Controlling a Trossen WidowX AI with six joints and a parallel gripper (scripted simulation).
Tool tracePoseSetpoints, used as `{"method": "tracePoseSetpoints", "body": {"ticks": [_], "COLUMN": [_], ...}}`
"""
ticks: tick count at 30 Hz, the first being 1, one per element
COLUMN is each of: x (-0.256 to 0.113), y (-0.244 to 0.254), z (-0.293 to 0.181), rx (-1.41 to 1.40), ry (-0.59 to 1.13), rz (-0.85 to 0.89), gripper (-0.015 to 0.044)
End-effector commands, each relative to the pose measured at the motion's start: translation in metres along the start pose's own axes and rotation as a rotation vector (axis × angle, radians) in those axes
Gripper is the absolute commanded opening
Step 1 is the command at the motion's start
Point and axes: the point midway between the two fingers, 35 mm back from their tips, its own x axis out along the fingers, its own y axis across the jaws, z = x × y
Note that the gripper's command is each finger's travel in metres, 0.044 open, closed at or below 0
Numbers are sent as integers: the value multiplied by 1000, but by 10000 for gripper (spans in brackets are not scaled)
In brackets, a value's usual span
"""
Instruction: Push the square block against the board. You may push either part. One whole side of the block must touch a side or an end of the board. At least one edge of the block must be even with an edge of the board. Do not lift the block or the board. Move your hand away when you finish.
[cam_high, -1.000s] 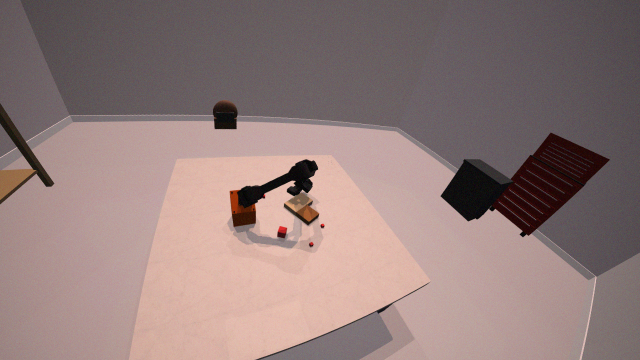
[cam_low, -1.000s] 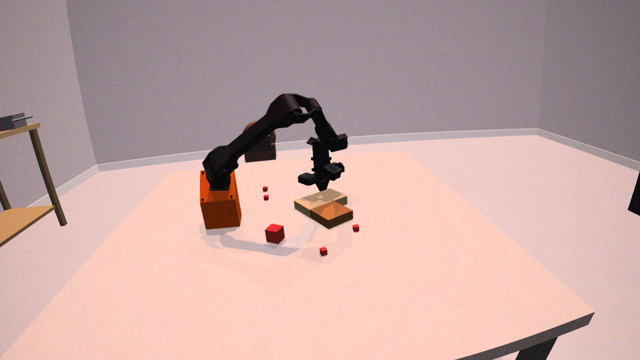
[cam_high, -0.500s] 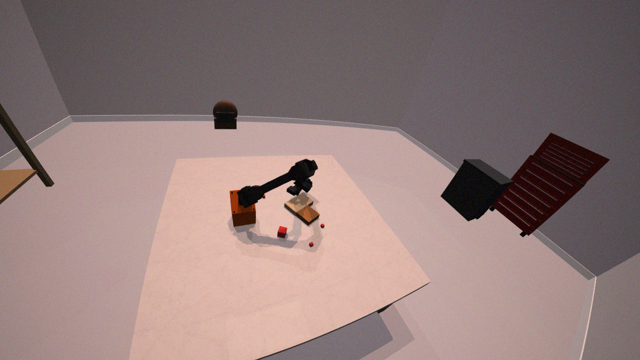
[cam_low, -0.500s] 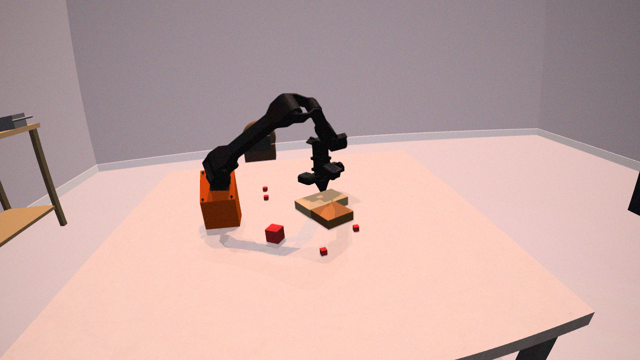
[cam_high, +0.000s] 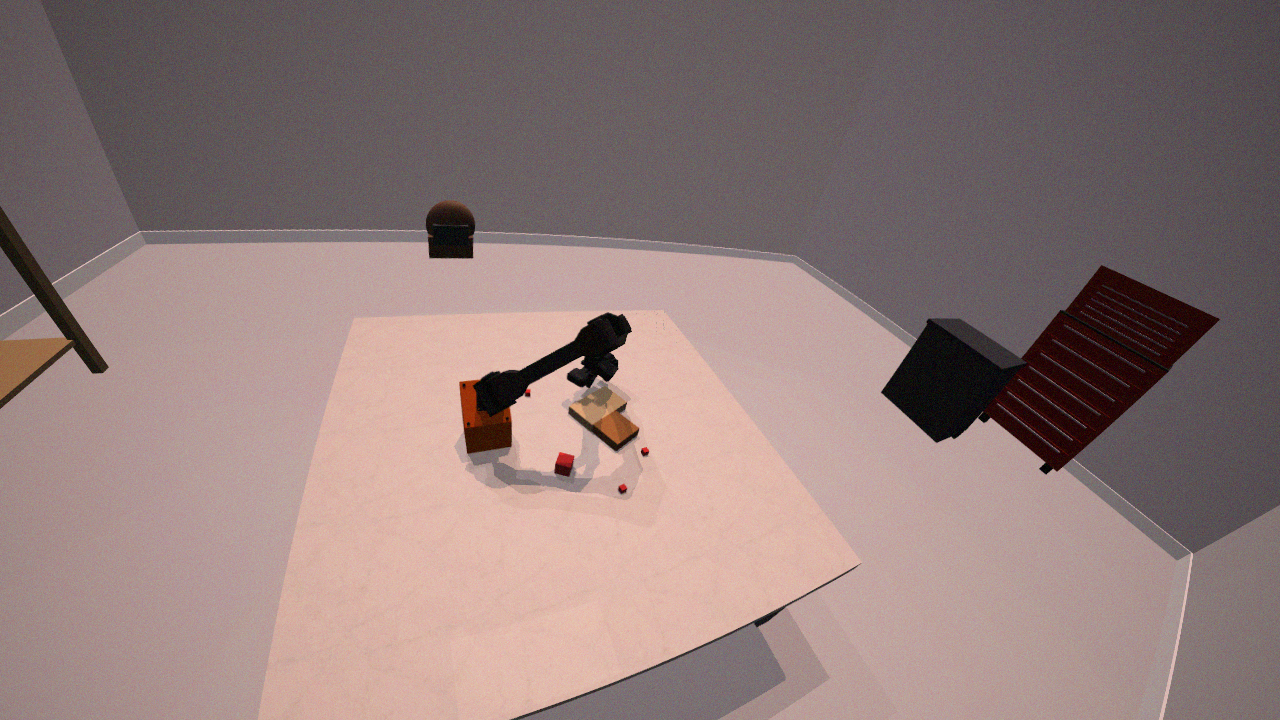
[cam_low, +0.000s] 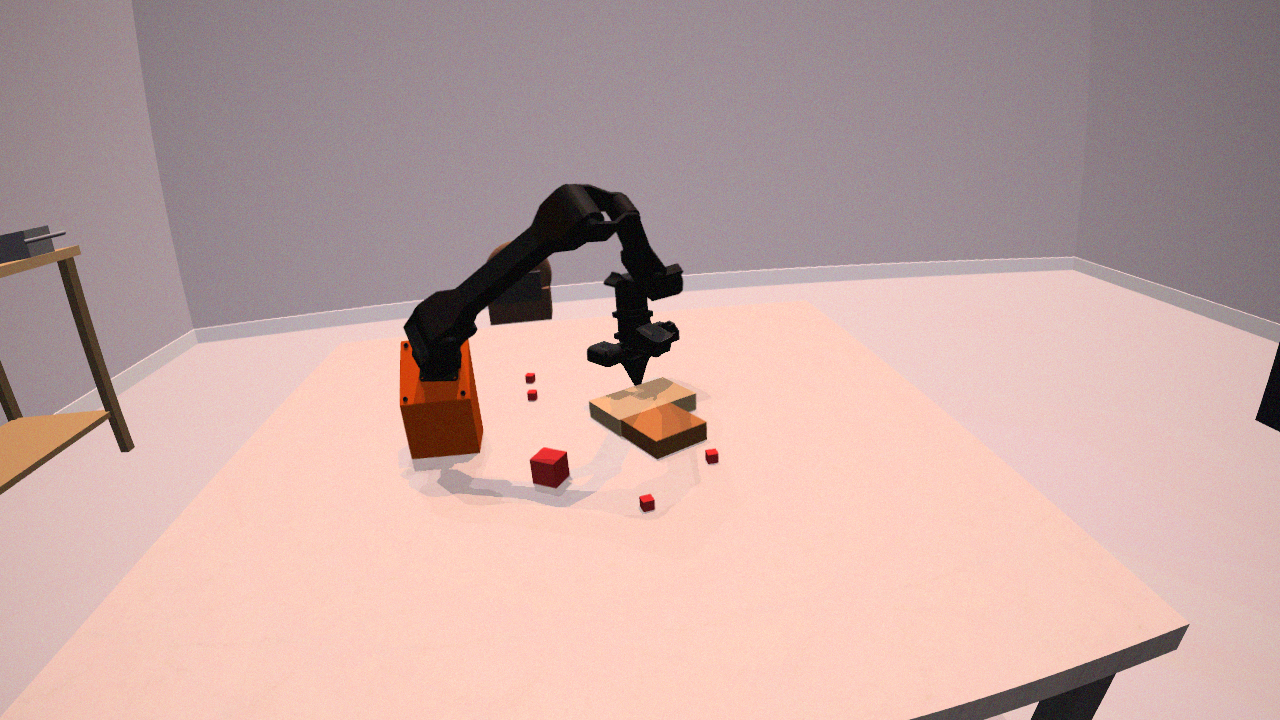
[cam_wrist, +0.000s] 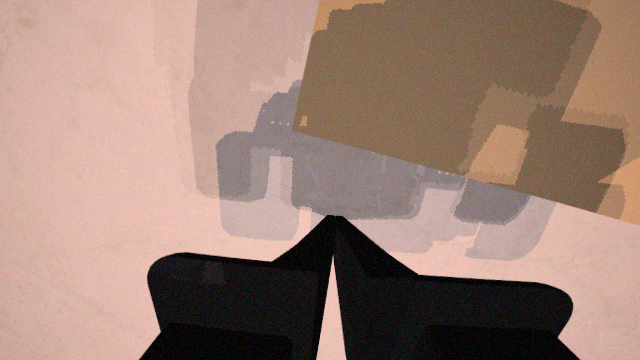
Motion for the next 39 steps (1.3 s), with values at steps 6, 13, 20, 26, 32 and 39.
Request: {"method": "tracePoseSetpoints", "body": {"ticks": [6, 13, 20, 26, 32, 39], "x": [2, -51, -52, -55, -58, -59], "y": [-1, 0, 1, -20, -43, -73], "z": [-17, -13, -12, 7, 24, 40], "rx": [1, 1, -28, -228, -435, -676], "ry": [5, 7, -2, 0, 1, 2], "rz": [-4, -2, 11, 9, 7, 4], "gripper": [0, 0, 0, 0, 0, 0]}}
